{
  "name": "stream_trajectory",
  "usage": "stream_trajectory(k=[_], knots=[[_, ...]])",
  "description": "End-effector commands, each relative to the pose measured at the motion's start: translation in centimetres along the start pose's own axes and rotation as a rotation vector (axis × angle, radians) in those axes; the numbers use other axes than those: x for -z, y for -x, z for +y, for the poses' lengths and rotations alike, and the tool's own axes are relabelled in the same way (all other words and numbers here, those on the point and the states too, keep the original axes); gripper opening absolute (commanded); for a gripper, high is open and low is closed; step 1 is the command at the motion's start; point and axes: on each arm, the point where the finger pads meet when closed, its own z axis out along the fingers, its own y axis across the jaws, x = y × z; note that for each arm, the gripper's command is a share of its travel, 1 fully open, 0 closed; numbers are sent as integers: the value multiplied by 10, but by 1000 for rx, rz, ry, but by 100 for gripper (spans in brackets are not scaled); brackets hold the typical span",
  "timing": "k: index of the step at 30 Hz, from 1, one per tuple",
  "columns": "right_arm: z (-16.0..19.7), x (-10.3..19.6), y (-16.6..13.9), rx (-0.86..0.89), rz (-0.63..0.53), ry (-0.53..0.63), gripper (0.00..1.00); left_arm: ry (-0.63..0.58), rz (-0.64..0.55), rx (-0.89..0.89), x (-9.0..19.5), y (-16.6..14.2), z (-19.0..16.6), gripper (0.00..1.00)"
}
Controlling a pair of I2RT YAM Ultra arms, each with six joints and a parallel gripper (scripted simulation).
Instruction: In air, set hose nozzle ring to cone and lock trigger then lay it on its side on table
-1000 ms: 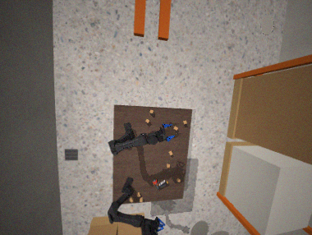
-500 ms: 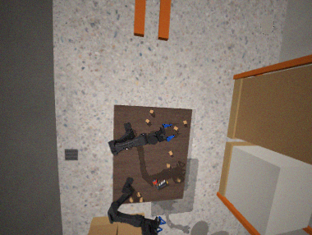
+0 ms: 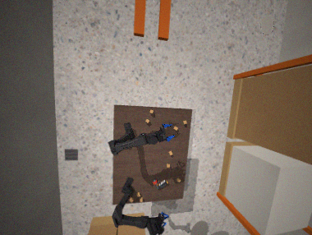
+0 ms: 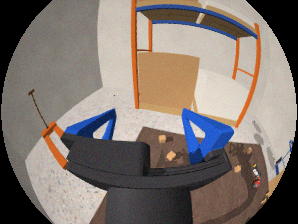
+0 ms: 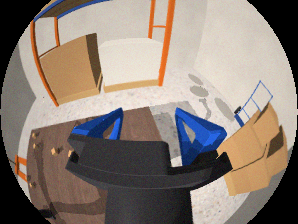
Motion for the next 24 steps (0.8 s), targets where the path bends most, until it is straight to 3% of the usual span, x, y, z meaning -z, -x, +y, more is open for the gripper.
stream_trajectory(k=[1,24], knots=[[14,-10,-2,55,90,47,77,-5,-29,8,4,13,-1,100],[83,-74,-107,270,616,296,77,-5,-29,8,4,13,-1,100]])
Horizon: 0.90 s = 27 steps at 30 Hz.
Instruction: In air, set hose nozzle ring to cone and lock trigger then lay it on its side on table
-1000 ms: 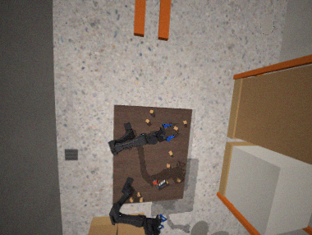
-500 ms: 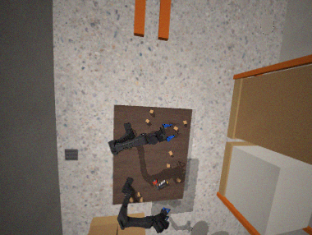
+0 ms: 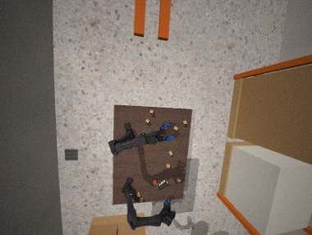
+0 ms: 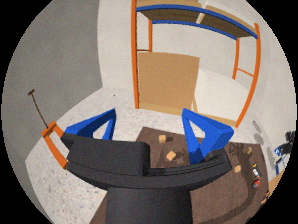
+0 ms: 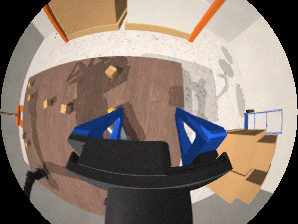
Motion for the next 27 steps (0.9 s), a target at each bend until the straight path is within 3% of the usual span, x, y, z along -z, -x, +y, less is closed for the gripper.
stream_trajectory(k=[1,16,18,24,27], knots=[[10,7,2,43,46,36,77,-5,-29,8,4,13,-1,100],[72,-56,-56,231,449,271,77,-5,-29,8,4,13,-1,100],[72,-56,-56,231,449,271,77,-5,-29,8,4,13,-1,100],[98,-72,-87,302,620,374,77,-5,-29,8,4,13,-1,100],[103,-74,-89,324,647,396,77,-5,-29,8,4,13,-1,100]])
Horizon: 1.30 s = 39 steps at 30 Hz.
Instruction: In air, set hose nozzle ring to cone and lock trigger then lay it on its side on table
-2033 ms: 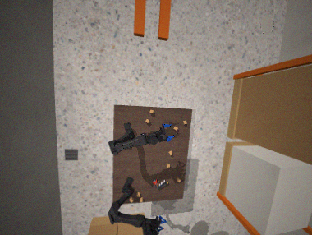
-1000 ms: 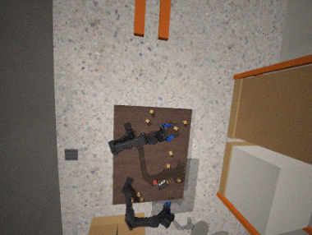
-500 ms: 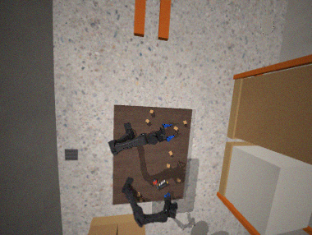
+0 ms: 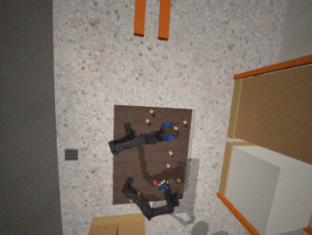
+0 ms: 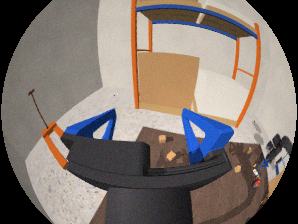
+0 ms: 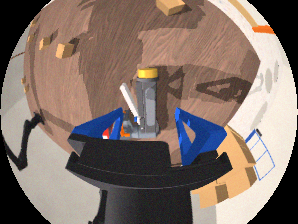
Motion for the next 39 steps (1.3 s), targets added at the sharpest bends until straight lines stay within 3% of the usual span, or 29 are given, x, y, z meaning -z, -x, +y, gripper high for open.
stream_trajectory(k=[1,11,12,13,39], knots=[[15,9,1,55,41,44,77,-5,-29,8,4,13,-1,100],[16,12,10,56,5,25,77,-5,-29,8,4,13,-1,100],[13,9,16,51,-21,11,77,-5,-29,8,4,13,-1,100],[16,-6,3,39,26,35,77,-5,-29,8,4,13,-1,100],[15,-42,2,38,18,29,77,-5,-29,8,4,13,-1,100]])
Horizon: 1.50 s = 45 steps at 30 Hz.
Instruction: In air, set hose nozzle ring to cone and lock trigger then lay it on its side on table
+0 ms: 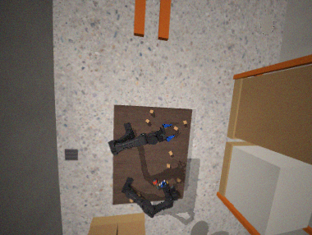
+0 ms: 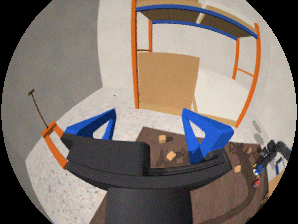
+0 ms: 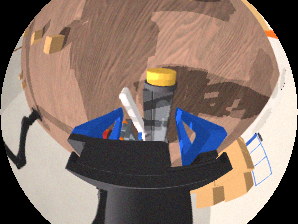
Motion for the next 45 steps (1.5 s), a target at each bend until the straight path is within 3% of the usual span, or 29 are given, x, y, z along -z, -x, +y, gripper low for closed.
stream_trajectory(k=[1,8,10,14,15,37,38,45], knots=[[2,15,10,12,-59,-23,77,-5,-29,8,4,13,-1,100],[4,-14,7,9,-22,-3,77,-5,-29,8,4,13,-1,100],[-6,13,15,8,-78,-33,77,-5,-29,8,4,13,-1,100],[-6,16,18,11,-86,-37,77,-5,-29,8,4,13,-1,100],[-6,17,18,11,-89,-39,36,-5,-29,8,4,13,-1,100],[-1,24,12,7,-61,-24,36,-5,-29,8,4,13,-1,100],[2,18,5,5,-18,0,36,-5,-29,8,4,13,-1,100],[2,40,11,12,-51,-17,36,-5,-29,8,4,13,-1,100]])
